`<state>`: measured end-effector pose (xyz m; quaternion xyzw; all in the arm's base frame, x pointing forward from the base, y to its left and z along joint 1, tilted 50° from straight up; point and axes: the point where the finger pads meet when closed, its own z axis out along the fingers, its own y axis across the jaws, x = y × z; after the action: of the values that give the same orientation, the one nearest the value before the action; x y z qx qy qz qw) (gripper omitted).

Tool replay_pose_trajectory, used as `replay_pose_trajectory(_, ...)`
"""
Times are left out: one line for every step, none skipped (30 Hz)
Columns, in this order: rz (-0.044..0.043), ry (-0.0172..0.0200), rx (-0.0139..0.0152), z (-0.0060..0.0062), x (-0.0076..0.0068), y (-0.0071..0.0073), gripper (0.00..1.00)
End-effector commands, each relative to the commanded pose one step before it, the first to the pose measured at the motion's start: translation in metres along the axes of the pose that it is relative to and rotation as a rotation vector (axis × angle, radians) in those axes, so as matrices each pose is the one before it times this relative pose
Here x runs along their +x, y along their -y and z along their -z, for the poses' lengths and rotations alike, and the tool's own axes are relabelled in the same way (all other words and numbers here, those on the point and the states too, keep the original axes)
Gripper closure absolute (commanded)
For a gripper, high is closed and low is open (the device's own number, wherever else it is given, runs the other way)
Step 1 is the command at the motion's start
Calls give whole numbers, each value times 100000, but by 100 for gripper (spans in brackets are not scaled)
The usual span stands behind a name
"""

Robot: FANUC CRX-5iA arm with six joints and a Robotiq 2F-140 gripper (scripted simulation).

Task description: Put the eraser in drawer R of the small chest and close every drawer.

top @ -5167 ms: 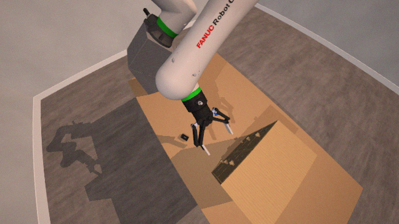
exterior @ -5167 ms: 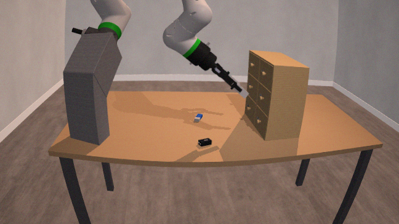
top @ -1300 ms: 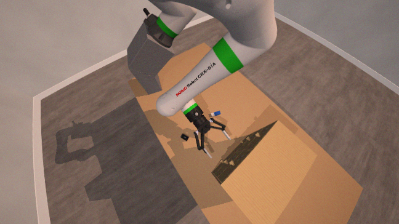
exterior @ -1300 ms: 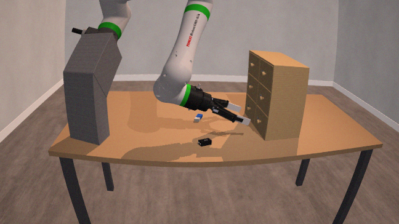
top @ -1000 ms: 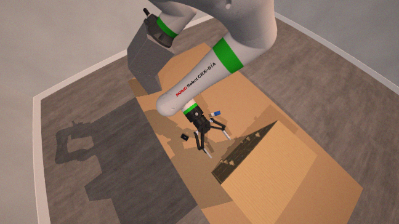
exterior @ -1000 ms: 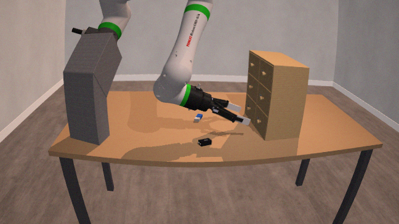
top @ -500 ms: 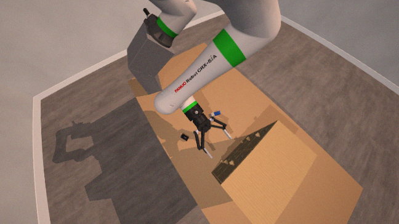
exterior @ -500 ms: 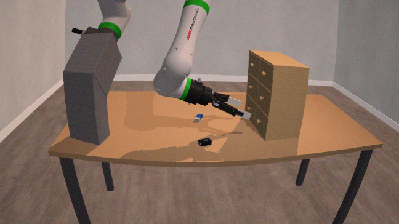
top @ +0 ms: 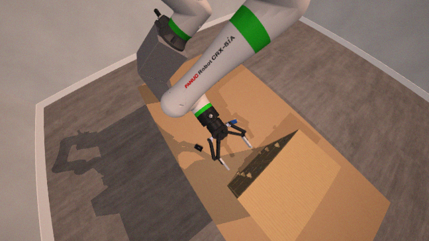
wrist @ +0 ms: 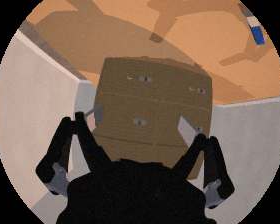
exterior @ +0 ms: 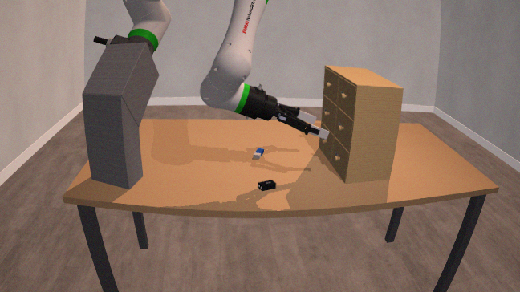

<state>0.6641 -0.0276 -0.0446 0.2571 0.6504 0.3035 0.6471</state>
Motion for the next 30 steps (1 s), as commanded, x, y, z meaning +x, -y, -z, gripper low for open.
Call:
replay_pose_trajectory(-15,-92,-15,278,-762,4,0)
replay_pose_trajectory(0,0,0,0,0,0,0)
replay_pose_trajectory(0,0,0,0,0,0,0)
replay_pose_trajectory(0,0,0,14,-38,0,0)
replay_pose_trajectory(0,0,0,6,-15,0,0)
replay_pose_trajectory(0,0,0,1,-2,0,0)
replay_pose_trajectory(0,-3,0,0,0,0,0)
replay_pose_trajectory(-1,-20,-1,2,-1,0,0)
replay_pose_trajectory(-3,-52,-2,5,-3,-1,0)
replay_pose_trajectory(-5,-98,-4,9,-5,-2,0)
replay_pose_trajectory(-8,-157,-6,14,-8,-2,0)
replay_pose_trajectory(-10,-228,-8,21,-11,-3,0)
replay_pose_trajectory(-12,-309,-9,29,-15,-4,0)
replay_pose_trajectory(-13,-400,-9,39,-20,-4,0)
replay_pose_trajectory(-10,-499,-8,50,-24,-3,0)
replay_pose_trajectory(-5,-604,-4,63,-28,-2,0)
replay_pose_trajectory(5,-716,4,79,-32,1,0)
replay_pose_trajectory(20,-832,15,97,-36,6,0)
replay_pose_trajectory(0,0,0,0,0,0,0)
replay_pose_trajectory(0,0,0,0,0,0,0)
replay_pose_trajectory(41,-953,32,117,-40,13,0)
replay_pose_trajectory(-46,-1081,-43,103,-47,-17,0)
replay_pose_trajectory(-22,-1206,-20,125,-51,-8,0)
replay_pose_trajectory(15,-1332,15,151,-54,5,0)
replay_pose_trajectory(42,-1456,41,175,-56,16,0)
replay_pose_trajectory(-54,-1573,-61,157,-57,-23,0)
replay_pose_trajectory(5,-1692,7,190,-60,2,0)
replay_pose_trajectory(37,-1808,43,215,-61,16,0)
replay_pose_trajectory(-48,-1925,-65,201,-57,-24,0)
replay_pose_trajectory(37,-2024,53,241,-63,18,0)
